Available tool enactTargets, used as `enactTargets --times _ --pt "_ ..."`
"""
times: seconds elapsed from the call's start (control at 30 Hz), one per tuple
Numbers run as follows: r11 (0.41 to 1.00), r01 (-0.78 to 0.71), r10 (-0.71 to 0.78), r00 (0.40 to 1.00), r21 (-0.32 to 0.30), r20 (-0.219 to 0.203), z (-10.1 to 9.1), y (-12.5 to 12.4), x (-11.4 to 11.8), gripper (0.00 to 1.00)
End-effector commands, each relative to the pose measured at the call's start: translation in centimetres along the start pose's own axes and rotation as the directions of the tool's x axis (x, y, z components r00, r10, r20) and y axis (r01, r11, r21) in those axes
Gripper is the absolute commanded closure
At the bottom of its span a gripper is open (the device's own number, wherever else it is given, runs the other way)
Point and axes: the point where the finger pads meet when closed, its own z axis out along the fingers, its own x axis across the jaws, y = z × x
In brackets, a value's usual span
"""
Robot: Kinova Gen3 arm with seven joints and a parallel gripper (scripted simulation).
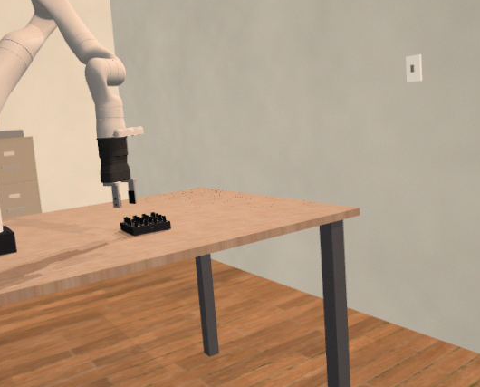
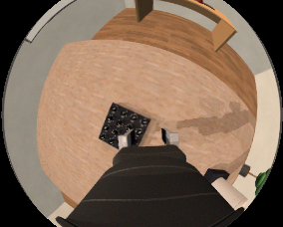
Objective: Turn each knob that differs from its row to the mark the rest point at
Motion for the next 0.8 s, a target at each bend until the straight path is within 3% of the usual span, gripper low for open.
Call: enactTargets --times 0.0,0.37,0.77 --pt "0.997 -0.072 0.073 0.997 0.006 -0.014 0.0 0.1 -0.6 0.00" --pt "0.923 -0.385 0.385 0.923 0.006 0.001 -0.6 0.2 -1.8 0.00" --pt "0.890 -0.455 0.455 0.890 0.004 0.006 -0.8 0.3 -2.2 0.00"
